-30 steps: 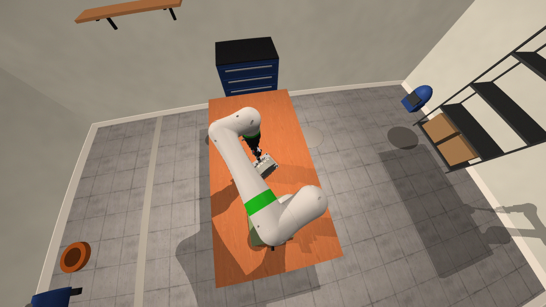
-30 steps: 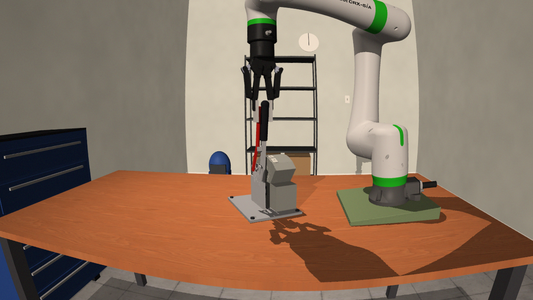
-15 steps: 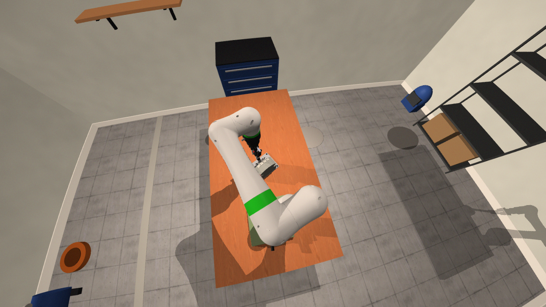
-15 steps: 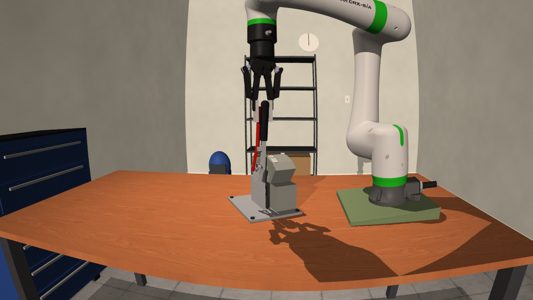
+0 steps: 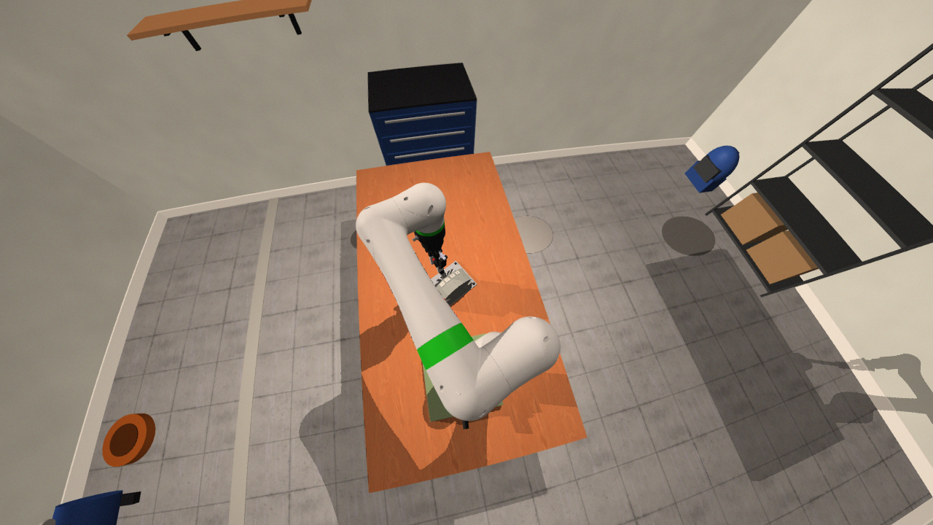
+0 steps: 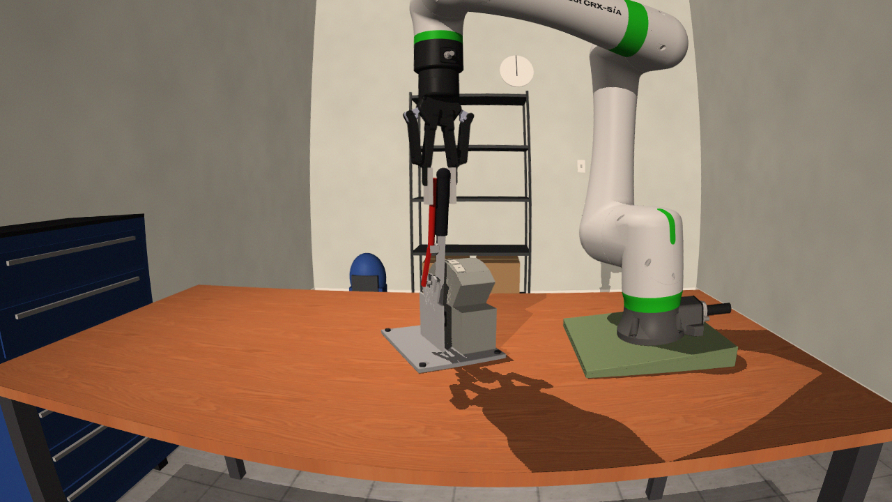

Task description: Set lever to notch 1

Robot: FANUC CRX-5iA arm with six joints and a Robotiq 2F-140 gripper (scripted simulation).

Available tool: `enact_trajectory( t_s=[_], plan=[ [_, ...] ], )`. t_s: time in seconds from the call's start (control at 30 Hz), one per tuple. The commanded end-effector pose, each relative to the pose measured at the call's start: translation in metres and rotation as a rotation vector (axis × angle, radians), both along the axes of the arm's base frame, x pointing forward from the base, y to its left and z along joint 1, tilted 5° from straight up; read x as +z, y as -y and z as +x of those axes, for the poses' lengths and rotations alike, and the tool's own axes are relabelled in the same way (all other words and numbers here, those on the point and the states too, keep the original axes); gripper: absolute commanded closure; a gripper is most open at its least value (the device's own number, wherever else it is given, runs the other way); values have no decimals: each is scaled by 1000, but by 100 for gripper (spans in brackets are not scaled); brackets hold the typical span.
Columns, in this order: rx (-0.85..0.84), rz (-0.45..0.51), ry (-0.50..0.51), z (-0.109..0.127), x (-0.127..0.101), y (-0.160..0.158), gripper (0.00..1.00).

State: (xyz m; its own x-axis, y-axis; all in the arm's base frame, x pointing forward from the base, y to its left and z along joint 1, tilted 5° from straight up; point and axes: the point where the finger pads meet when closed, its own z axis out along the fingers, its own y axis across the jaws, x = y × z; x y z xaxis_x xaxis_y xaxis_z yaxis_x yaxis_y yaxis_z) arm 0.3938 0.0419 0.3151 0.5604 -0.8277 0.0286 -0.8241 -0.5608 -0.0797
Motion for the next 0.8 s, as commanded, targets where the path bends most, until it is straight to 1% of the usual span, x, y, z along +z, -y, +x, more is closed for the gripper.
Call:
enact_trajectory(
  t_s=[0.0,0.4,0.77],
  plan=[
    [0,0,0,0,0,0,100],
    [0,0,0,-1,0,-1,100],
    [0,0,0,-8,-3,-12,100]
  ],
)
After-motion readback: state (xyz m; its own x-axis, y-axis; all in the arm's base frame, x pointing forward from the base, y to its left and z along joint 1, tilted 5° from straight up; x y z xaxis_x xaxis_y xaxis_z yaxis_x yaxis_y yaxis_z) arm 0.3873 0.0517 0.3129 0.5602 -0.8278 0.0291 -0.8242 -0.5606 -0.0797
